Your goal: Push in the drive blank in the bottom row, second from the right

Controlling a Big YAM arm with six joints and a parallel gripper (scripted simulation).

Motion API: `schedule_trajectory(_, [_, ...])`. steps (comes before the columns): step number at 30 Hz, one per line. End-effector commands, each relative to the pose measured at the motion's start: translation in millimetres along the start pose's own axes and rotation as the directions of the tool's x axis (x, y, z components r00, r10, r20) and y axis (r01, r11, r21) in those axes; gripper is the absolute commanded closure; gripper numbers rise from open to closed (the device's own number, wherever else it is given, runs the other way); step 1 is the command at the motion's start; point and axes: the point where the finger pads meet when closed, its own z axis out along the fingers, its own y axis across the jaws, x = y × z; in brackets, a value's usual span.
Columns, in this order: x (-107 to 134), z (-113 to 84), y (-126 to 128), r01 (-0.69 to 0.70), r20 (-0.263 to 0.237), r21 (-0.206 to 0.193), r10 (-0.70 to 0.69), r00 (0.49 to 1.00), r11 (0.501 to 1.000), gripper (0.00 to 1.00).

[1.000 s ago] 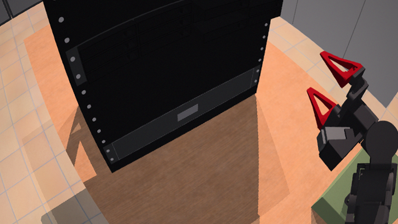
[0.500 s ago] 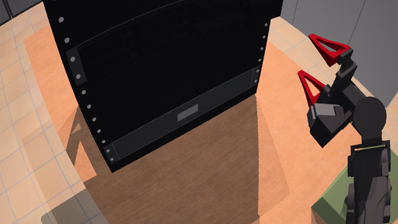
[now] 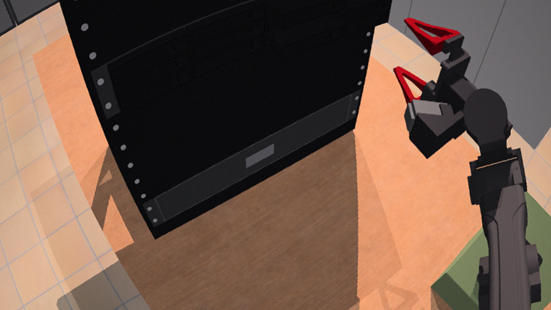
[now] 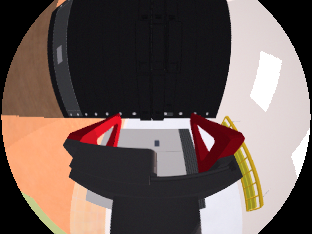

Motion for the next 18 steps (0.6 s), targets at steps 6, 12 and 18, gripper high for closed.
schedule_trajectory(6, [-3.6, 41.0, -18.3, 0.021, 0.043, 0.025, -0.022, 0.999, 0.999, 0.00])
schedule_trajectory(12, [0.4, 51.2, -17.7, 0.021, 0.043, 0.025, -0.022, 0.999, 0.999, 0.00])
schedule_trajectory(18, [10.7, 47.3, -4.7, 0.001, 0.018, 0.001, -0.001, 1.000, 1.000, 0.00])
